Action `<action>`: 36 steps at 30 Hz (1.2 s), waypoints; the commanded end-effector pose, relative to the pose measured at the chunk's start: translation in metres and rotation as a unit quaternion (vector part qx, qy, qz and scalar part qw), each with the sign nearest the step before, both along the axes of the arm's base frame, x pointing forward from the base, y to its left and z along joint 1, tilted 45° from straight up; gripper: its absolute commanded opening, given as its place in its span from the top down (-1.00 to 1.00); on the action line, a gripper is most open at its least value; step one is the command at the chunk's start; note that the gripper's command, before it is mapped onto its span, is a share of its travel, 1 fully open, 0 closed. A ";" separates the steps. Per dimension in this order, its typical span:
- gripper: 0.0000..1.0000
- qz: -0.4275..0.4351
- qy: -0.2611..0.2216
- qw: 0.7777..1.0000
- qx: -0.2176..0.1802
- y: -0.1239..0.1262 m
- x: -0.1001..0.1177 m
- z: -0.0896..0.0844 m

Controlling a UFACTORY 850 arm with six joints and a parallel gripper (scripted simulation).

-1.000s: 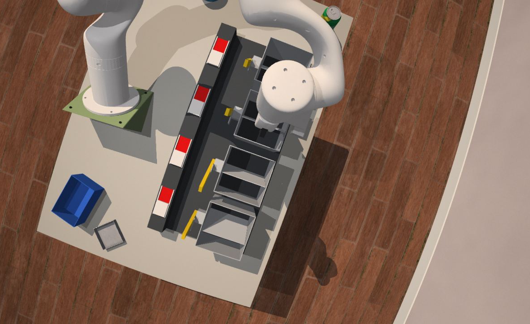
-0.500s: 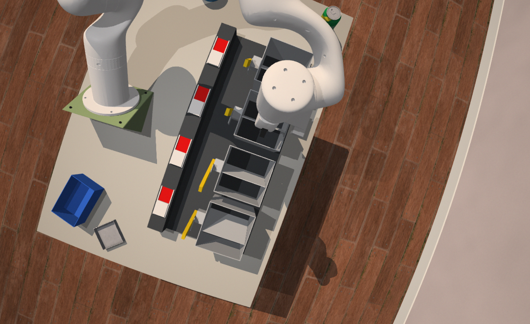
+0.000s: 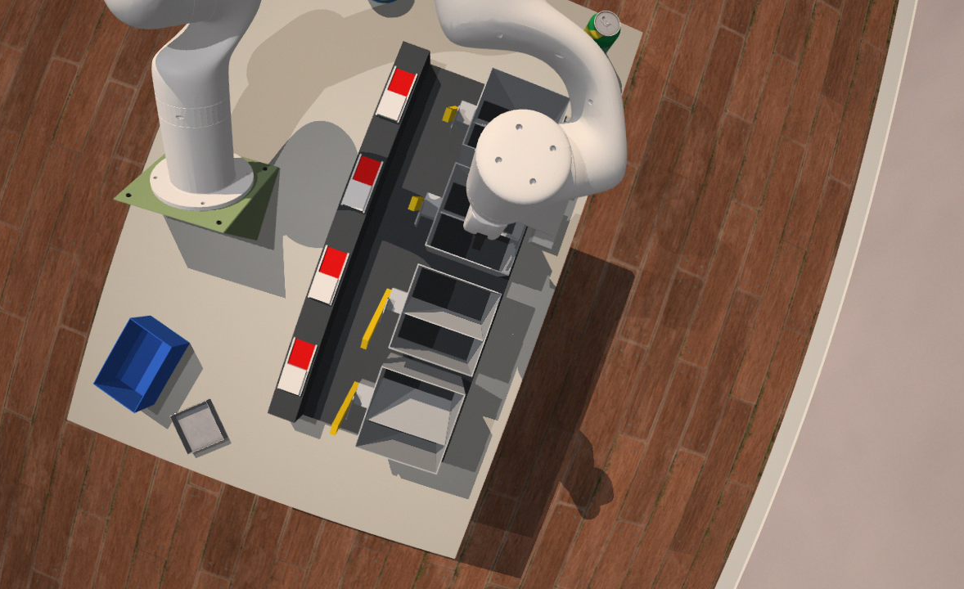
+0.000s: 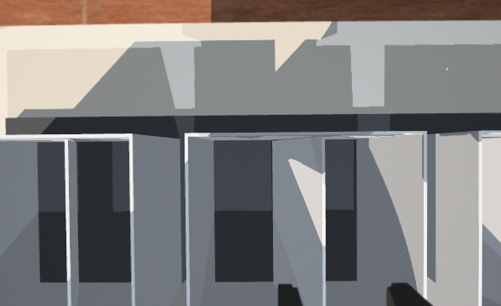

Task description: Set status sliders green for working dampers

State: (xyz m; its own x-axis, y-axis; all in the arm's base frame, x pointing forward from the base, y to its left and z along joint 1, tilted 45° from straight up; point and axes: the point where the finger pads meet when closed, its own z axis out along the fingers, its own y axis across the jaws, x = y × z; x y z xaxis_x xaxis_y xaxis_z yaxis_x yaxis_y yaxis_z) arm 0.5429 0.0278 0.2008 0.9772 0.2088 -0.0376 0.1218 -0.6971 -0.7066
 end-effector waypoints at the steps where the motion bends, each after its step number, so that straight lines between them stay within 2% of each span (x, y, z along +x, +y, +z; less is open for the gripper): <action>1: 0.22 0.000 -0.001 1.000 0.000 -0.001 0.001 0.001; 27: 0.22 0.000 -0.001 1.000 0.001 -0.001 0.000 0.000; 28: 0.22 -0.001 0.000 1.000 0.006 -0.003 -0.007 -0.002; 30: 0.22 -0.003 0.005 0.999 0.032 -0.010 -0.040 -0.011; 32: 0.22 -0.003 0.006 0.999 0.036 -0.011 -0.045 -0.013; 36: 0.22 -0.003 0.010 0.998 0.056 -0.018 -0.071 -0.021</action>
